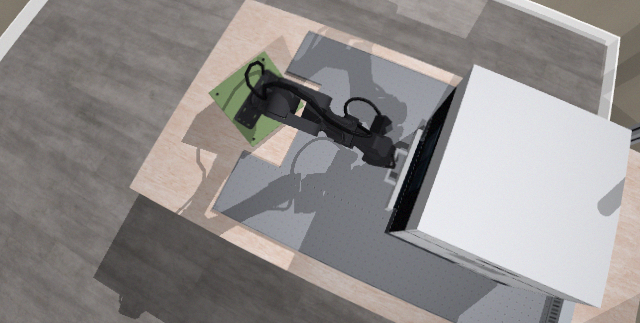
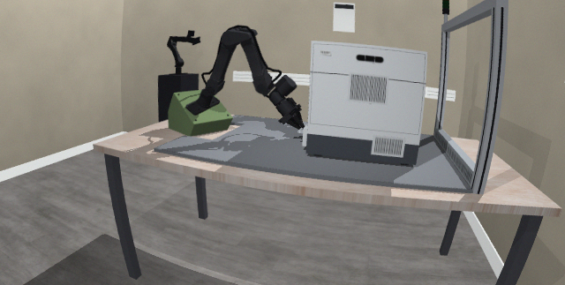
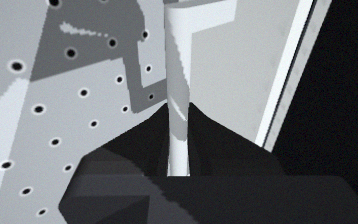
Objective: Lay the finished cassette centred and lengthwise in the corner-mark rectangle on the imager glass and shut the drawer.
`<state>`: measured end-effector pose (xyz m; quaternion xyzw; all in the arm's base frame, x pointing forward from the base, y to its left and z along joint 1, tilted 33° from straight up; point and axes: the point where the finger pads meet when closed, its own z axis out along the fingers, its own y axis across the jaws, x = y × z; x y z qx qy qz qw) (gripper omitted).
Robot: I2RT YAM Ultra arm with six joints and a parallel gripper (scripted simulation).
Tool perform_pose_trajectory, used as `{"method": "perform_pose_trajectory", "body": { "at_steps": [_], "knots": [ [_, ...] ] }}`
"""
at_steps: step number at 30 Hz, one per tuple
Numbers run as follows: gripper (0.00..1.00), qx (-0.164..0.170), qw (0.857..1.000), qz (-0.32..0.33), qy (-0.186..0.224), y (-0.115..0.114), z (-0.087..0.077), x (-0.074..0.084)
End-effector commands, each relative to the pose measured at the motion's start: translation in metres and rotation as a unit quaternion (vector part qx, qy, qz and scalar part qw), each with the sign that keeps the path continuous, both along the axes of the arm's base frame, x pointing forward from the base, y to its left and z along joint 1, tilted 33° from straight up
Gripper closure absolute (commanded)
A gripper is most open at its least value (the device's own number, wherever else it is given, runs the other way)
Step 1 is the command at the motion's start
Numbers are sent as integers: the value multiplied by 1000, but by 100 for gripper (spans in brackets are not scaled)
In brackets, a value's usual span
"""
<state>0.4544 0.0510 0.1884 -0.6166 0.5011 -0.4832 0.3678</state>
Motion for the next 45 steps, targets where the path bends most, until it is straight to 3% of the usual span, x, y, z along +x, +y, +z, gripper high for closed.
{"method": "perform_pose_trajectory", "body": {
  "at_steps": [1,9,11,25,28,45],
  "knots": [
    [100,2,1000,8,-9,3,10,12],
    [100,4,1000,9,-18,5,17,18],
    [100,3,1000,7,-11,5,12,12],
    [100,3,1000,7,-11,5,13,12],
    [100,4,1000,11,-16,5,12,4],
    [100,3,1000,11,-9,4,9,3]
  ]
}}
